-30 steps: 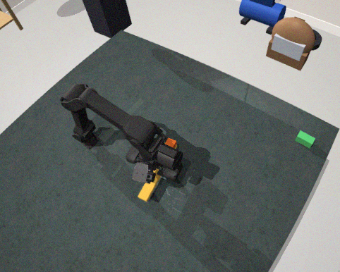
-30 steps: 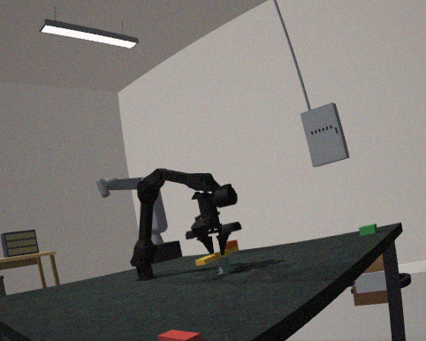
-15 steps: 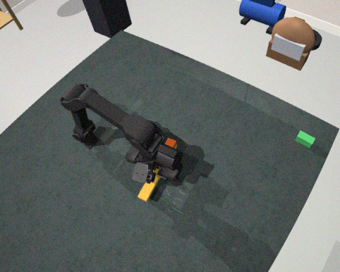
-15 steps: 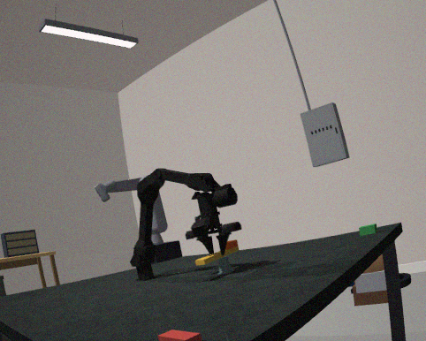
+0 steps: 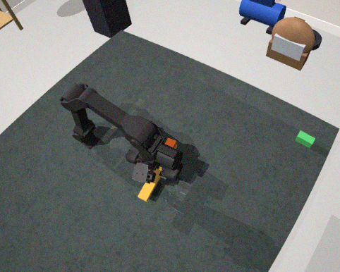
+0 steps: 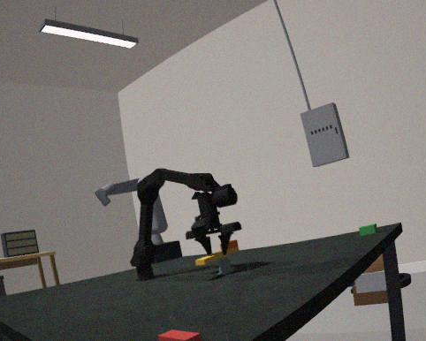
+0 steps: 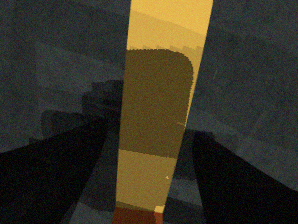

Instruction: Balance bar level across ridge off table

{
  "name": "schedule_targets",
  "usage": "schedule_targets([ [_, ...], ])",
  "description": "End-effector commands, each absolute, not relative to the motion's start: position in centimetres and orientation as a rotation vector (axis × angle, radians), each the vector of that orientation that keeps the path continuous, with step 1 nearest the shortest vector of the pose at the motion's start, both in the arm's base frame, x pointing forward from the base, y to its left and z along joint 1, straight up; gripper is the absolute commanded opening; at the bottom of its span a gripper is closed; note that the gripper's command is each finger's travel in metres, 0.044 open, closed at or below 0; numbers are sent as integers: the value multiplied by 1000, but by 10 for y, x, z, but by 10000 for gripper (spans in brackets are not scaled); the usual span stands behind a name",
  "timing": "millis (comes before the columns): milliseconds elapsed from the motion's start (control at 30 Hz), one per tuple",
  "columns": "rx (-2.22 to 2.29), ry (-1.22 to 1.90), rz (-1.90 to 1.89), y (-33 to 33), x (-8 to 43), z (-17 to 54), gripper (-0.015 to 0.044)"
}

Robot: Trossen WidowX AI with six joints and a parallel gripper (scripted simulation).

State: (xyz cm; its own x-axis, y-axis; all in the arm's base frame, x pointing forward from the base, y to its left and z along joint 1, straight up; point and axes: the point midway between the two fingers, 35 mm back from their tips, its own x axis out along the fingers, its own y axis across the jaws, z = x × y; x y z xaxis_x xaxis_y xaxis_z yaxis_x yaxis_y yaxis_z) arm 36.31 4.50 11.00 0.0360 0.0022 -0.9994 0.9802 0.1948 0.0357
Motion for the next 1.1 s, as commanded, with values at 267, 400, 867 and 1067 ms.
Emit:
schedule_targets([
  [267, 1080, 1268, -1038, 45, 364, 117, 440],
  [400, 1086, 1259, -1030, 45, 366, 160, 440],
  [867, 1092, 1250, -1021, 45, 359, 210, 440],
  [1067, 1092, 1250, -1021, 45, 359, 210, 440],
])
